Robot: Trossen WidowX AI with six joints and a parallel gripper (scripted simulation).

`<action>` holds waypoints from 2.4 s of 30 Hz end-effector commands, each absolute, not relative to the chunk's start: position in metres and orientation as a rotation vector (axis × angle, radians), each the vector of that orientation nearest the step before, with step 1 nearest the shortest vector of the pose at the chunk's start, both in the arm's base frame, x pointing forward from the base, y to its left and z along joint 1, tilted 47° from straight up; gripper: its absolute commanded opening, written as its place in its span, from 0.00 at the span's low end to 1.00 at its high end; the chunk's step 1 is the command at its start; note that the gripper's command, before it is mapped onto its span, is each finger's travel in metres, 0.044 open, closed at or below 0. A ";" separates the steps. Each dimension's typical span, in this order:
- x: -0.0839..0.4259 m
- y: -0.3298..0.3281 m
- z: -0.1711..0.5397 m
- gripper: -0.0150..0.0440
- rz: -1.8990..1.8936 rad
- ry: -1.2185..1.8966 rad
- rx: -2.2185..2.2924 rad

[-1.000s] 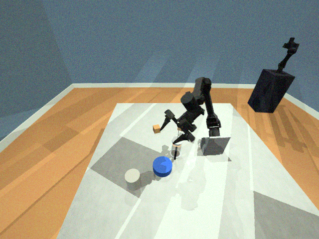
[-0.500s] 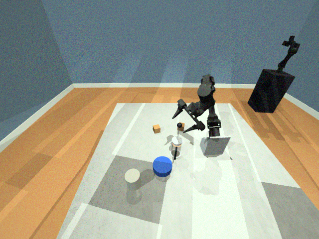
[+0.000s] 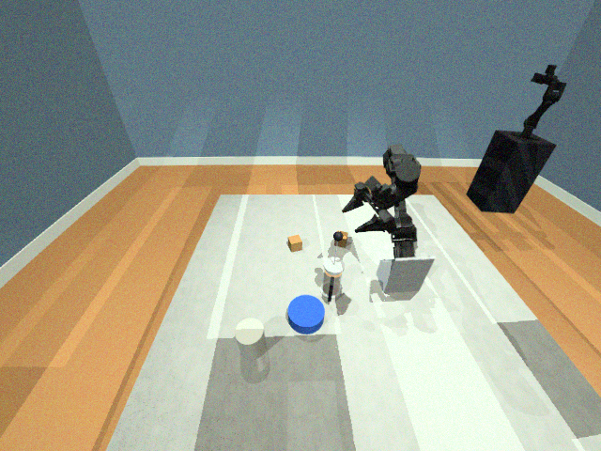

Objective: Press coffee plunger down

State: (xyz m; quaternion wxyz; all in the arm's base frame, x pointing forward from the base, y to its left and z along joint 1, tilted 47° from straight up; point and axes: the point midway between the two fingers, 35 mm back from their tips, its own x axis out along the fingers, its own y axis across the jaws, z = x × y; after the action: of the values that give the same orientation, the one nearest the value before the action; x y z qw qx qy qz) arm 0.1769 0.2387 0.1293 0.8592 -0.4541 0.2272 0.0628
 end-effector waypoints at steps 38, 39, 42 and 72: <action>0.215 0.198 0.093 0.96 0.098 0.451 -0.882; 0.215 0.198 0.093 0.91 0.098 0.451 -0.882; 0.215 0.198 0.093 0.78 0.098 0.451 -0.882; 0.220 0.191 0.080 0.46 0.099 0.457 -0.880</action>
State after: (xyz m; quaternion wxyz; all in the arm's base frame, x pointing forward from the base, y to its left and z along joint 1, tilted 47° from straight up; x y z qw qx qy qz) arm 0.2182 0.1983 0.0898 0.8821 -0.4192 0.2095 0.0472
